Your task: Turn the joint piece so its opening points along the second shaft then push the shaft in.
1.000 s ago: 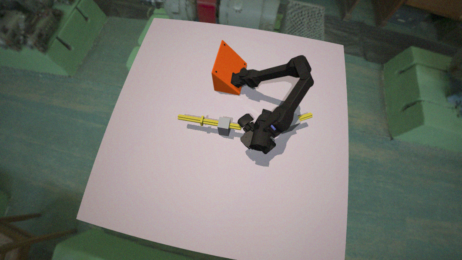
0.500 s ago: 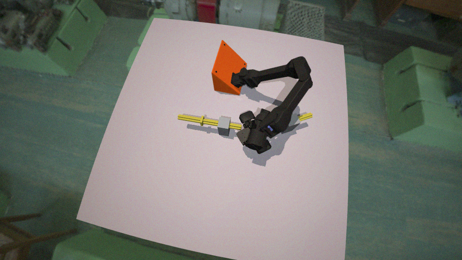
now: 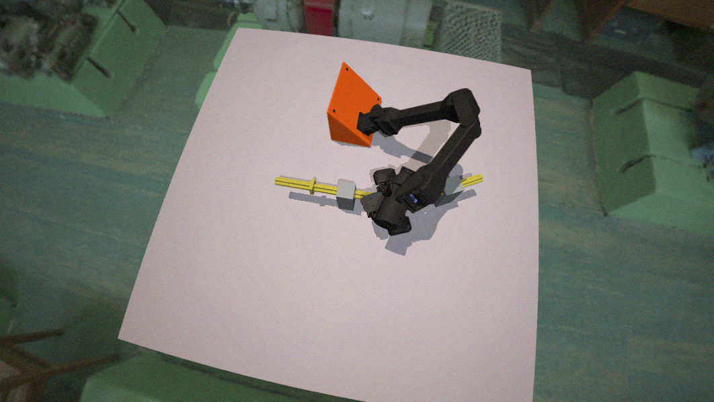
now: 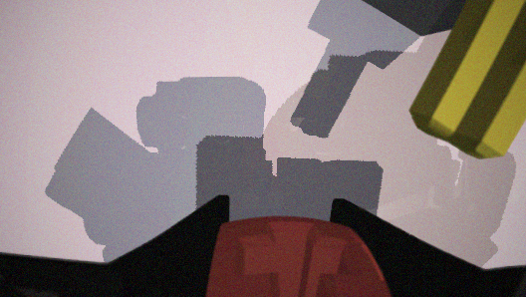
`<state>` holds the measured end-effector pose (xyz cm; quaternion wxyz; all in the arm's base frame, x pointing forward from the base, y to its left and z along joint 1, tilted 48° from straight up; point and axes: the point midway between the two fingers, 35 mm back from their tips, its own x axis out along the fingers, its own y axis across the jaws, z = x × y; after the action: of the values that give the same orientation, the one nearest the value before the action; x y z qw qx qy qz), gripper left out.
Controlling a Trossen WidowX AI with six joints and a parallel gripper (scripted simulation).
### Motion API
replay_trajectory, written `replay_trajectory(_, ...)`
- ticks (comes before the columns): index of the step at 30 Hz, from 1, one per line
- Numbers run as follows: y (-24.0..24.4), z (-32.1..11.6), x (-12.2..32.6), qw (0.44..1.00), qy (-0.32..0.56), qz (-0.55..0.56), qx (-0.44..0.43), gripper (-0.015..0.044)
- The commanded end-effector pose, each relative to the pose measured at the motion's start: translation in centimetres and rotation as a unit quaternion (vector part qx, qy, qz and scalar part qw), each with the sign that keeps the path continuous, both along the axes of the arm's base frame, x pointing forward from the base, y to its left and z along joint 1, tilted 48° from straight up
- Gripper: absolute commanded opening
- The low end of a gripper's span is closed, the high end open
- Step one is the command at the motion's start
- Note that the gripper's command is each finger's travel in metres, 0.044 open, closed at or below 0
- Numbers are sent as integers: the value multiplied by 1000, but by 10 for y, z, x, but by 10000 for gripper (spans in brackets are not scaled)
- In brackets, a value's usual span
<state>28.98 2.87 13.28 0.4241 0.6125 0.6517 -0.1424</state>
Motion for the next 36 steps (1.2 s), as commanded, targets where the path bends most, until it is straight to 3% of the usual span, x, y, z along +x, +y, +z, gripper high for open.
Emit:
replay_trajectory(1, 0, -2, -4, 999, 33, -26, 14, 0)
replay_trajectory(23, 2, -7, -18, 979, 148, -122, 64, 0)
replay_trajectory(36, 2, -7, -19, 978, 151, -126, 66, 0)
